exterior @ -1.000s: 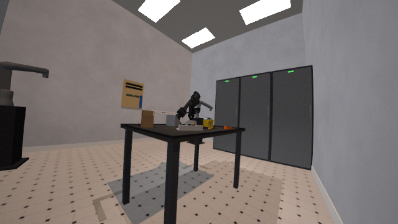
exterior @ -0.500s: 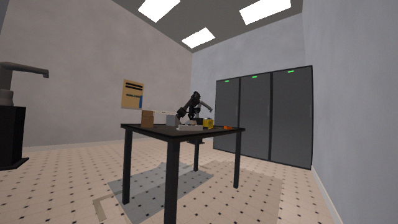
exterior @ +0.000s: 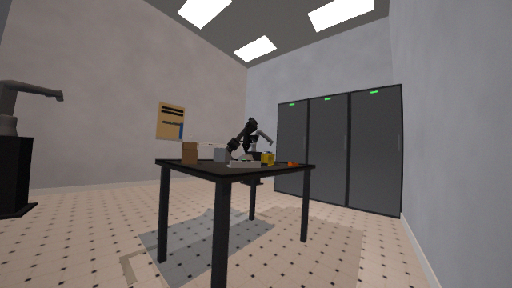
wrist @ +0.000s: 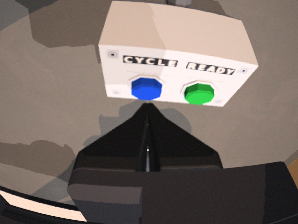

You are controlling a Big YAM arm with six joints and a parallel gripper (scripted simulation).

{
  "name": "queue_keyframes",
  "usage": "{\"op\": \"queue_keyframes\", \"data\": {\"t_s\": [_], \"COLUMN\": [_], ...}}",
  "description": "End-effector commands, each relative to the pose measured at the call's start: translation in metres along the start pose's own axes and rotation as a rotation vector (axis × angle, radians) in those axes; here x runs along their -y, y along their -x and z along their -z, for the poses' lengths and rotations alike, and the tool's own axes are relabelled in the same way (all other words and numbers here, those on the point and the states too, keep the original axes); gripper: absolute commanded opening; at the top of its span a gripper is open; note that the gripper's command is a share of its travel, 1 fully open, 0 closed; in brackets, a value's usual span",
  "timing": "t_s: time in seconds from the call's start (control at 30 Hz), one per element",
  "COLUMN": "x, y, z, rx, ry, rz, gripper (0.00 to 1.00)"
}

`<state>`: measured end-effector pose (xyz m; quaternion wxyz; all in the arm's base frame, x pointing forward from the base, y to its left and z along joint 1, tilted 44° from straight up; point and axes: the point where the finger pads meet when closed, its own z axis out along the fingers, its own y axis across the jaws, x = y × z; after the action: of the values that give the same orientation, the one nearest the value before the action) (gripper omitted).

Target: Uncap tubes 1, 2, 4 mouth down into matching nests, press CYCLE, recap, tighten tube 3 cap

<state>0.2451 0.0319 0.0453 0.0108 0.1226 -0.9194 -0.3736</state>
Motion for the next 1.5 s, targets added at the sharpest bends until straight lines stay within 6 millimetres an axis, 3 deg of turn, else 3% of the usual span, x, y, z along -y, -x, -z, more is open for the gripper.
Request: {"op": "queue_keyframes", "data": {"t_s": [0.0, 0.03, 0.13, 0.2, 0.27, 0.7, 0.8, 1.27, 1.47], "x": [0.001, 0.014, 0.036, 0.036, 0.042, 0.136, 0.137, 0.231, 0.239], "y": [0.007, 0.021, 0.037, 0.037, 0.049, 0.113, 0.117, 0.186, 0.199], "z": [0.006, 0.013, 0.011, 0.011, 0.003, 0.0, -0.003, -0.01, -0.016], "rx": [0.008, 0.028, 0.034, 0.034, 0.013, 0.036, 0.015, 0.021, 0.01], "ry": [-0.006, -0.017, -0.017, -0.017, -0.017, -0.013, -0.005, -0.003, -0.004], "rz": [0.02, -0.075, -0.322, -0.322, -0.466, -0.494, -0.499, -0.488, -0.477], "gripper": [0.0, 1.0, 1.0, 1.0, 1.0, 1.0, 1.0, 1.0, 1.0]}}
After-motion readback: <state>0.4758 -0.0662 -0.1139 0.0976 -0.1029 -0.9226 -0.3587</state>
